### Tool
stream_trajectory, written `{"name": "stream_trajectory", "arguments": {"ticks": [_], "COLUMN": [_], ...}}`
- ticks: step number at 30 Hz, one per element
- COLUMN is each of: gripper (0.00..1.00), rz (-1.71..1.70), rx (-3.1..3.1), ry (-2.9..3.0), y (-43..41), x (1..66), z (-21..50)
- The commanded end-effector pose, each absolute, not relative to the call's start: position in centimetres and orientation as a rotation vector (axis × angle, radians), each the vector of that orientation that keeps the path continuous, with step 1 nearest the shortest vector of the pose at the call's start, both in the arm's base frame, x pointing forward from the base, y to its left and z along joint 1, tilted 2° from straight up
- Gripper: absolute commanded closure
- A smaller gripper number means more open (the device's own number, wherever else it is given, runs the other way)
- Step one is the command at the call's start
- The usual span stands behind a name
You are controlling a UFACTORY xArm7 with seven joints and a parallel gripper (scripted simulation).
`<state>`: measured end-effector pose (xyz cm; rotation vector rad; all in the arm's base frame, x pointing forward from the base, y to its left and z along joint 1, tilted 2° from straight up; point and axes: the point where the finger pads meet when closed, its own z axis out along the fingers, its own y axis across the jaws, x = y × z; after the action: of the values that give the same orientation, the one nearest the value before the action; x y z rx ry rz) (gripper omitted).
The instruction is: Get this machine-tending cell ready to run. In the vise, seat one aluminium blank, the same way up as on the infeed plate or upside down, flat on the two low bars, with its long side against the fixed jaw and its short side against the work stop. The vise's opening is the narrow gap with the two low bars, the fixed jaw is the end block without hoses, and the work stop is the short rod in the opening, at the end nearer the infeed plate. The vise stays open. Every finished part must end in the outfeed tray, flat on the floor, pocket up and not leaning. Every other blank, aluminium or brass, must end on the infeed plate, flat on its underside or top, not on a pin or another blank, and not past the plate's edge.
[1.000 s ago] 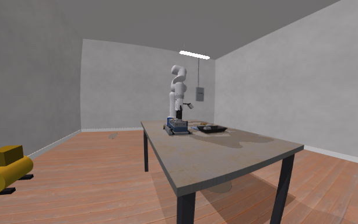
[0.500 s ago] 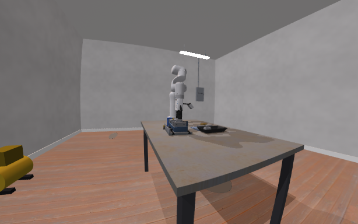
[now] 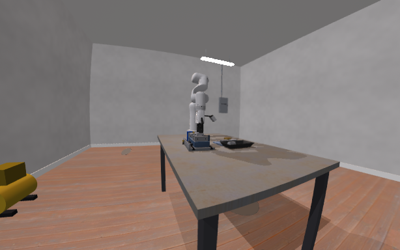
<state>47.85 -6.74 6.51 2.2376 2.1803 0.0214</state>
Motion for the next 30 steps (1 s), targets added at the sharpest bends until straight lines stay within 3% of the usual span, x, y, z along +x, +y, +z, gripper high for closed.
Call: {"name": "stream_trajectory", "arguments": {"ticks": [1, 30], "gripper": [0.31, 0.31], "rz": [0.026, 0.026], "rx": [2.236, 2.236], "ry": [2.178, 2.178], "y": [-6.77, -6.77], "x": [48.0, 48.01], "z": [6.66, 6.34]}}
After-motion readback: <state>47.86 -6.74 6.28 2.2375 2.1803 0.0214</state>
